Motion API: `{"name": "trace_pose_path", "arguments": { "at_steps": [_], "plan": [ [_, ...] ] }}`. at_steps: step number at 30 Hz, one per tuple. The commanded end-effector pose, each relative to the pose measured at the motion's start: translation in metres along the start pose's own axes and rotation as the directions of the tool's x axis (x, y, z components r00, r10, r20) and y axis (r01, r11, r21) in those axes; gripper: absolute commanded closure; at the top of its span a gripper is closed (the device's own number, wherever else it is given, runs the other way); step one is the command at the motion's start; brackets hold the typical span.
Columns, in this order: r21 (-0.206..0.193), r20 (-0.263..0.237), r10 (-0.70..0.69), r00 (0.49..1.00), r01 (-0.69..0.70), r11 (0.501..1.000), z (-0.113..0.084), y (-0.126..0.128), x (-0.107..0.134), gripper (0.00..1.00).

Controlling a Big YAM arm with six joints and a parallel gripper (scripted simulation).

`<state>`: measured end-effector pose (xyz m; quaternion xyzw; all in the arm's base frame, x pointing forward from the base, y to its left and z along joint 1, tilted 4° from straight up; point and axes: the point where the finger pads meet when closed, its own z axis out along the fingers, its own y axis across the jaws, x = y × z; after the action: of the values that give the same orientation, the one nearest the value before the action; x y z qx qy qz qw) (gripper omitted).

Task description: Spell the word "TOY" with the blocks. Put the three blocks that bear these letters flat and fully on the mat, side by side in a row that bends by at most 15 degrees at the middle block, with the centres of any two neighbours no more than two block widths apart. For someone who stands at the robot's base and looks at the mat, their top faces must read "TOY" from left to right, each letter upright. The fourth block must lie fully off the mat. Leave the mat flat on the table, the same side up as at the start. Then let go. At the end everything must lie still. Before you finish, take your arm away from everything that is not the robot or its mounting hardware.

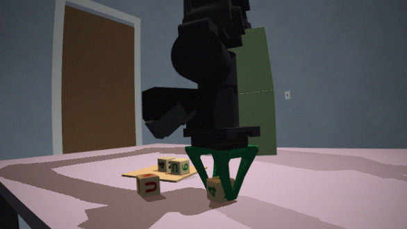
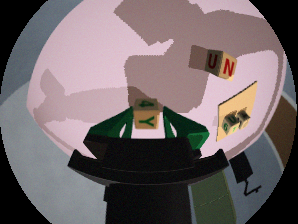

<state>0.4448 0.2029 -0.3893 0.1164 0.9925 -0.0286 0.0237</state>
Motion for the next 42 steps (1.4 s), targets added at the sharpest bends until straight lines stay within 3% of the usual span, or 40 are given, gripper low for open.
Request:
{"name": "trace_pose_path", "arguments": {
  "at_steps": [1,11,12,42],
  "plan": [
    [-0.012,0.019,0.008,1.0,-0.007,1.0,0.0041,-0.0004,-0.0129,0.55],
    [-0.012,0.019,0.008,1.0,-0.007,1.0,0.0041,-0.0004,-0.0129,0.55],
    [-0.012,0.019,0.008,1.0,-0.007,1.0,0.0041,-0.0004,-0.0129,0.74],
    [-0.011,0.018,0.008,1.0,-0.008,1.0,0.0041,-0.0005,-0.0127,0.74]
  ]
}}
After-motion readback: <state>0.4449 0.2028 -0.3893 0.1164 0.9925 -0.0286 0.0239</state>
